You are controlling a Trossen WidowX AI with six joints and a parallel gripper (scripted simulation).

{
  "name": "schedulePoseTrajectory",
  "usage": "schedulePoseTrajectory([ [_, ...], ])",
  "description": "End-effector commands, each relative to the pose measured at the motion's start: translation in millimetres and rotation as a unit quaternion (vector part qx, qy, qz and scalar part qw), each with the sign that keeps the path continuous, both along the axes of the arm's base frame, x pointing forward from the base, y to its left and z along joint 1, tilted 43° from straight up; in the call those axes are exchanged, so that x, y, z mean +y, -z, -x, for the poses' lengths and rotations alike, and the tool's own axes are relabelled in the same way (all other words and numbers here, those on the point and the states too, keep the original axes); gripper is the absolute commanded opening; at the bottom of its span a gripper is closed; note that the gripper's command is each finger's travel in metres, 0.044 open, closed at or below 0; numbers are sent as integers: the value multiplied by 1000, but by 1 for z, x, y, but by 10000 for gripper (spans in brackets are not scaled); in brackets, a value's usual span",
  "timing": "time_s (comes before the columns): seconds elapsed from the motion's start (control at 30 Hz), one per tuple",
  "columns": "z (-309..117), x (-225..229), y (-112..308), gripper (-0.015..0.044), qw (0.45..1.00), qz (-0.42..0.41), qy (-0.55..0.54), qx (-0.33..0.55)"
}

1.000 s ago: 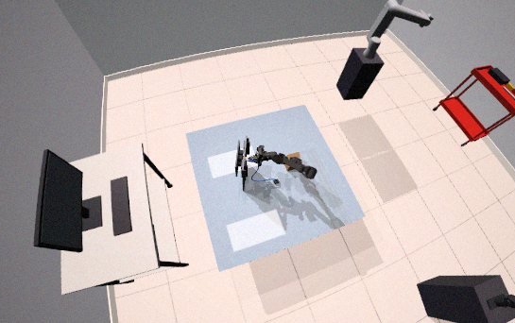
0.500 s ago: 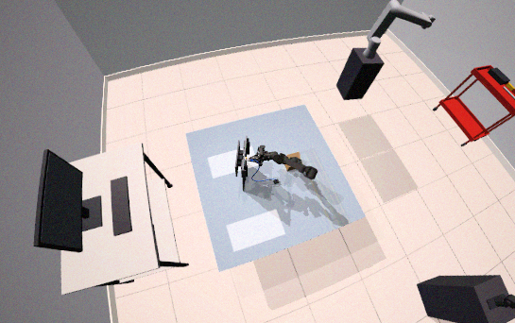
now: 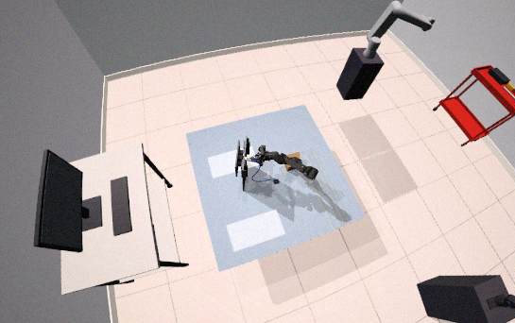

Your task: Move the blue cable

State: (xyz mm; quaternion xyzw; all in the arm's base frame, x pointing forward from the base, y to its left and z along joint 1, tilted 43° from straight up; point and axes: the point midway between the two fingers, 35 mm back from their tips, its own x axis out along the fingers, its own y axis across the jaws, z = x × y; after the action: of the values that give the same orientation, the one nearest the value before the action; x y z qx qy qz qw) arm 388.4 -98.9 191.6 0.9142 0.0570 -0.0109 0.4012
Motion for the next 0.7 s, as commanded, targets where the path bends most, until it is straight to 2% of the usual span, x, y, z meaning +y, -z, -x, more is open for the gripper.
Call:
schedulePoseTrajectory([
  [0.0,3,0,-1,0,1000,1,-1,-1],
  [0.67,11,0,-1,0,1000,1,-1,0],
])
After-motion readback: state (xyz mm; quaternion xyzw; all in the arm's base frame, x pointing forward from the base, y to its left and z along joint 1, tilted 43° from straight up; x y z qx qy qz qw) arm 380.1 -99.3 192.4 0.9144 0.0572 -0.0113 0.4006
